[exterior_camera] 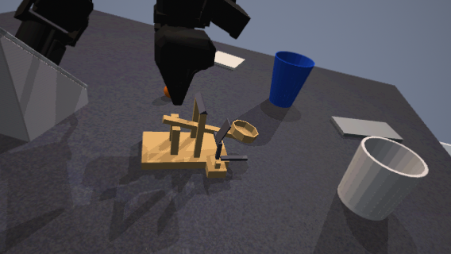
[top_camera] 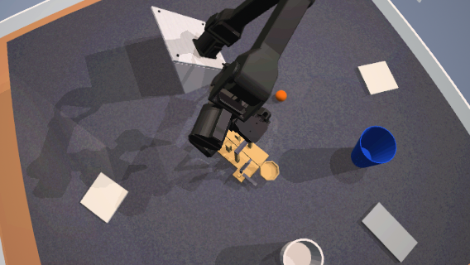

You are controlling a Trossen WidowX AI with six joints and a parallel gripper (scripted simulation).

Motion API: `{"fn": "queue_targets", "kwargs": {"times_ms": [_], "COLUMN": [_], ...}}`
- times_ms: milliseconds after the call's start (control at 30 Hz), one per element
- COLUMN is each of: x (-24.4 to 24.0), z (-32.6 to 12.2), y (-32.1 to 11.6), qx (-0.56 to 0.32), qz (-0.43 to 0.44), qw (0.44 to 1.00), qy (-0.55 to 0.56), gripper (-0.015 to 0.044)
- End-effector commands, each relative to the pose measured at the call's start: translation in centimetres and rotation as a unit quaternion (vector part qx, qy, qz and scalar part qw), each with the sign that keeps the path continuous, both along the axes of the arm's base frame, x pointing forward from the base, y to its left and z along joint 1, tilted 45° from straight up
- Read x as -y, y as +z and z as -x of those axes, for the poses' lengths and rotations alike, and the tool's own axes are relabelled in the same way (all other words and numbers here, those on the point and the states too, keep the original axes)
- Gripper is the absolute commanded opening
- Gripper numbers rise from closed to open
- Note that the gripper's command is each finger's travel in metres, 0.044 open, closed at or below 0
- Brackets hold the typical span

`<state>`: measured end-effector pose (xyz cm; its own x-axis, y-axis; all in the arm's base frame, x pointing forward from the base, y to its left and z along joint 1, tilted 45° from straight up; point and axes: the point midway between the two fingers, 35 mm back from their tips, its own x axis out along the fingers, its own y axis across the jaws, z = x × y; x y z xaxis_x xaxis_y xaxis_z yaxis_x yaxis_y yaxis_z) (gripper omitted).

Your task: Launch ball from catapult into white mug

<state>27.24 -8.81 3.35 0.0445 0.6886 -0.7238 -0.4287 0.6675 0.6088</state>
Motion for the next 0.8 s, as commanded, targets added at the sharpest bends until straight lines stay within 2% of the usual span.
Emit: {"fn": "queue_targets", "kwargs": {"times_ms": [0,767], "x": [-2.5,-5.1], "z": [0.2,0.0], "y": [-2.2,-4.9], "qx": [-0.006,-0.005], "qz": [-0.007,-0.007], "qw": [1.000,1.000], "qy": [0.005,0.005], "gripper": [0.0440,0.0440]}}
